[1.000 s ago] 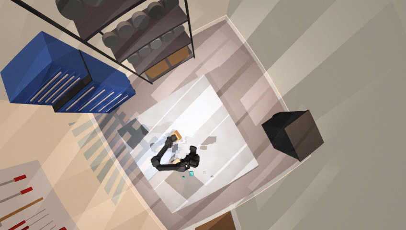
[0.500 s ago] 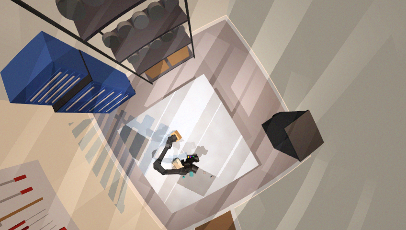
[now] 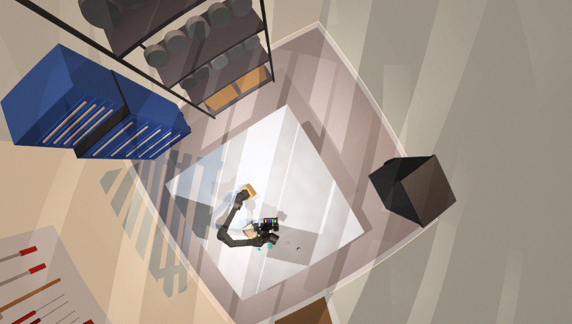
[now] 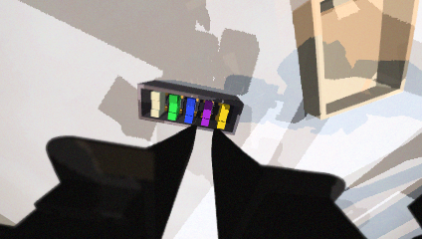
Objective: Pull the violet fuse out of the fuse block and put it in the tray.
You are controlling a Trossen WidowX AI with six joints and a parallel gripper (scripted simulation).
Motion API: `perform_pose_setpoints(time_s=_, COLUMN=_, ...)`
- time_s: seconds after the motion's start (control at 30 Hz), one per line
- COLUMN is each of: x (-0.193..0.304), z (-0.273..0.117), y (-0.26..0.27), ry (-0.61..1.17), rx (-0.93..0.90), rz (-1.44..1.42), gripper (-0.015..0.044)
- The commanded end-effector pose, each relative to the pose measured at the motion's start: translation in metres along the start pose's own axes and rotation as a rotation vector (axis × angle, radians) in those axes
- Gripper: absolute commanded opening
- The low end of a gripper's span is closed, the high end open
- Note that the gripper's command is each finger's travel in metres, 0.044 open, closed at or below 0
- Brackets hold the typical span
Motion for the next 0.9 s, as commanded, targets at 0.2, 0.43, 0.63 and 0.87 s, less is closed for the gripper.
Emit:
perform_pose_setpoints(time_s=0.2, x=-0.001, z=0.01, y=0.001, ry=-0.004, rx=0.006, rz=0.009, gripper=0.0073)
perform_pose_setpoints(time_s=0.43, x=-0.001, z=0.017, y=0.001, ry=-0.004, rx=0.006, rz=0.009, gripper=0.0073)
perform_pose_setpoints(time_s=0.63, x=-0.001, z=0.023, y=0.001, ry=-0.005, rx=0.006, rz=0.009, gripper=0.0073)
perform_pose_setpoints(time_s=0.87, x=-0.002, z=0.03, y=0.001, ry=-0.005, rx=0.007, rz=0.009, gripper=0.0073)
Point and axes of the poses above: the point midway between the two fingers, 35 mm back from their tips, its own z axis out along the fingers, its own y axis across the jaws, x = y × z, the point moved 9 cm from there along -z, back along the fingers, and after that the axes turned 13 degrees about z, right-handed, at the moved point
